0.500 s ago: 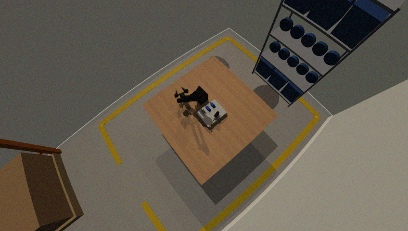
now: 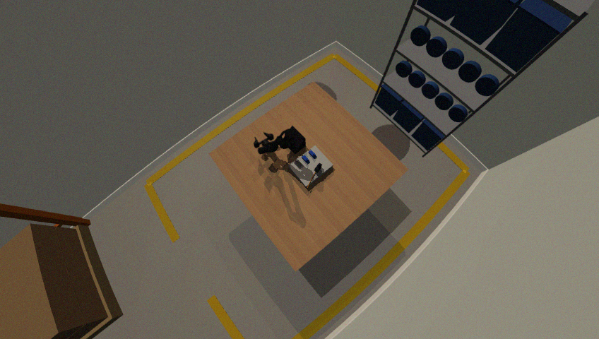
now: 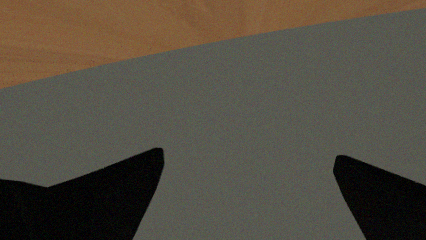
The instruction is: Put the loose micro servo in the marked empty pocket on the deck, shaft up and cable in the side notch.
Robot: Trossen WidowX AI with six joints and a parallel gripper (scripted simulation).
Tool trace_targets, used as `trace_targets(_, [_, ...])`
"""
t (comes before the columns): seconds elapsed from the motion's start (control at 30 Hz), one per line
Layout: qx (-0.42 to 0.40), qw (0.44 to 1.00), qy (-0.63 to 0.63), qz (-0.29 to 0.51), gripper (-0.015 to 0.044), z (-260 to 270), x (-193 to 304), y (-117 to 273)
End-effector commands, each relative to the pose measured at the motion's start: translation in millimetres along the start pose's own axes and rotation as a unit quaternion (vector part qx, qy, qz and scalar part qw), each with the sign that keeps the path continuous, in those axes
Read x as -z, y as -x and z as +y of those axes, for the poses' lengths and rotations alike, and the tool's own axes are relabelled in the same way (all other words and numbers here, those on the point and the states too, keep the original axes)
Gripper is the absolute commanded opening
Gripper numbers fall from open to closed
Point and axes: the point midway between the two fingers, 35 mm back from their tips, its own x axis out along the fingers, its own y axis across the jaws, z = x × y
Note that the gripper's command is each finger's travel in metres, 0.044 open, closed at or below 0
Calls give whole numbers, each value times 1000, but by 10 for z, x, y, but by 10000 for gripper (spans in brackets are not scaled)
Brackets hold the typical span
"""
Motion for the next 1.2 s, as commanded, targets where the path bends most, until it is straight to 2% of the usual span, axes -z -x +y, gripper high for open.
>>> trace_targets(0.0, [18,999,-5,-33,440,-177,-113,60])
trace_targets(0.5, [99,977,-10,-189,440,-865,-627,564])
trace_targets(1.17, [183,899,-81,-389,440,-1681,-987,1634])
